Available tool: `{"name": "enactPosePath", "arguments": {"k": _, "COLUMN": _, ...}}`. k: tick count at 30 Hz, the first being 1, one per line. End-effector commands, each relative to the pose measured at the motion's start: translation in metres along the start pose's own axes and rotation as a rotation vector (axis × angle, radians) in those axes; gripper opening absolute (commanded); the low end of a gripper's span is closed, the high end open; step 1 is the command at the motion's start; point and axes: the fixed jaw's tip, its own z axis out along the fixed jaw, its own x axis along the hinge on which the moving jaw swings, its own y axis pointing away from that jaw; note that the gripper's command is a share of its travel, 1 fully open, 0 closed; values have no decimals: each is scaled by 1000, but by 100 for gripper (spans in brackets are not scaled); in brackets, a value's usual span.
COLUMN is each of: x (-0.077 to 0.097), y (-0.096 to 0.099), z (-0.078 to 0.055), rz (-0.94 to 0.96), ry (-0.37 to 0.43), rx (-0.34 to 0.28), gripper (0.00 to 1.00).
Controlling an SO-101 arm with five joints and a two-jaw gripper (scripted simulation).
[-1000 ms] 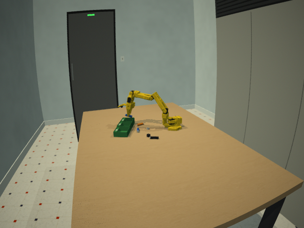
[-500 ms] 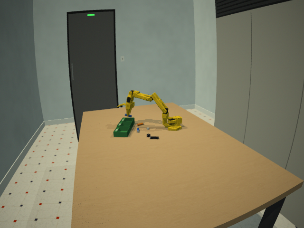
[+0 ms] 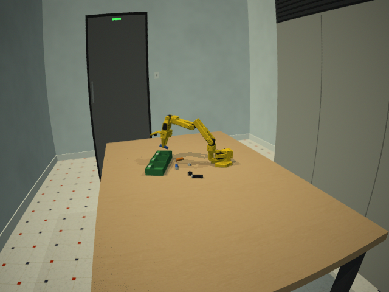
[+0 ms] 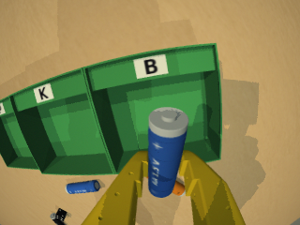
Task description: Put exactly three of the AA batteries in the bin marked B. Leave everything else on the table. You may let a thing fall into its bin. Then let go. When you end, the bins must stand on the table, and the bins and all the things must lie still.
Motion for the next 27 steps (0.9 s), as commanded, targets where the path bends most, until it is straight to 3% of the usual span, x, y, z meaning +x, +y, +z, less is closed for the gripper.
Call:
{"name": "enactPosePath", "arguments": {"k": 1, "x": -13, "y": -2, "z": -20, "rz": 17, "ry": -96, "rx": 1, "gripper": 0}}
{"name": "enactPosePath", "arguments": {"k": 14, "x": -11, "y": -2, "z": -19, "rz": 17, "ry": -89, "rx": 1, "gripper": 0}}
{"name": "enactPosePath", "arguments": {"k": 27, "x": -8, "y": -2, "z": -8, "rz": 17, "ry": -70, "rx": 1, "gripper": 0}}
